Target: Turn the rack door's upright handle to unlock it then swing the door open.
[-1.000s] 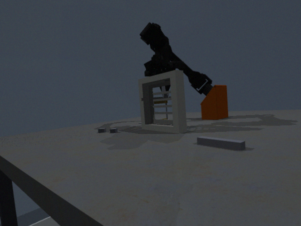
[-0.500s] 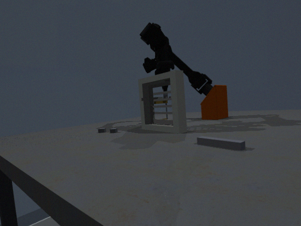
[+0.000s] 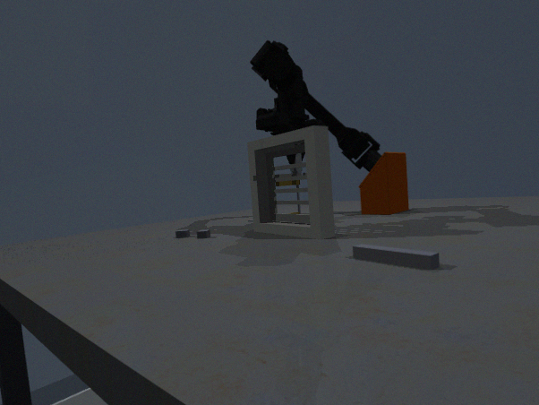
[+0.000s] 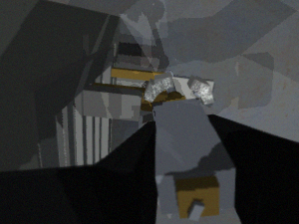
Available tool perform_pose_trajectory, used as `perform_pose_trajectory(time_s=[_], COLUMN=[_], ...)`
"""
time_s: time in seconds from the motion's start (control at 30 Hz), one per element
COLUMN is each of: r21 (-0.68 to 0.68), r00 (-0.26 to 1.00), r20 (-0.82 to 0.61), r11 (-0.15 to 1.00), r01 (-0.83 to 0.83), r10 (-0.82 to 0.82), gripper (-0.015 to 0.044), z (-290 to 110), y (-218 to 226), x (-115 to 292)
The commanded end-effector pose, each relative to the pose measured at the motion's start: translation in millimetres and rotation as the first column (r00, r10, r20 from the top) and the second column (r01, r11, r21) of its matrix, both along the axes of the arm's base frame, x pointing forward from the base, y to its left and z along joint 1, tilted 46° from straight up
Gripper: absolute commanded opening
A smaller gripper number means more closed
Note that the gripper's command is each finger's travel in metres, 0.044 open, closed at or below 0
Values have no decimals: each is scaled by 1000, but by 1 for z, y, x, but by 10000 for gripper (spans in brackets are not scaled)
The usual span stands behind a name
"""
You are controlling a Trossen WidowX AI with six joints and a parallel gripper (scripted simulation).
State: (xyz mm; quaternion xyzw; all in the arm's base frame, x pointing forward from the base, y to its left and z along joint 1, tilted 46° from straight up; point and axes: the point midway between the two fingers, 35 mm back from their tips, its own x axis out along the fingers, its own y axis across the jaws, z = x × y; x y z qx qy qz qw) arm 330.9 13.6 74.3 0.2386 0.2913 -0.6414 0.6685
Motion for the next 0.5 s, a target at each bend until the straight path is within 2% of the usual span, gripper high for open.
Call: perform_pose_trajectory(time_s=[0.0,0.2,0.47], r21=[24,83,92], r00=[963,848,830], r20=[191,378,397], r11=[982,926,917], r01=[188,369,388], r10=[-189,-372,-391], gripper=[18,18,18], z=[-2,-2,-2], y=[0,0,0], x=[0,0,0])
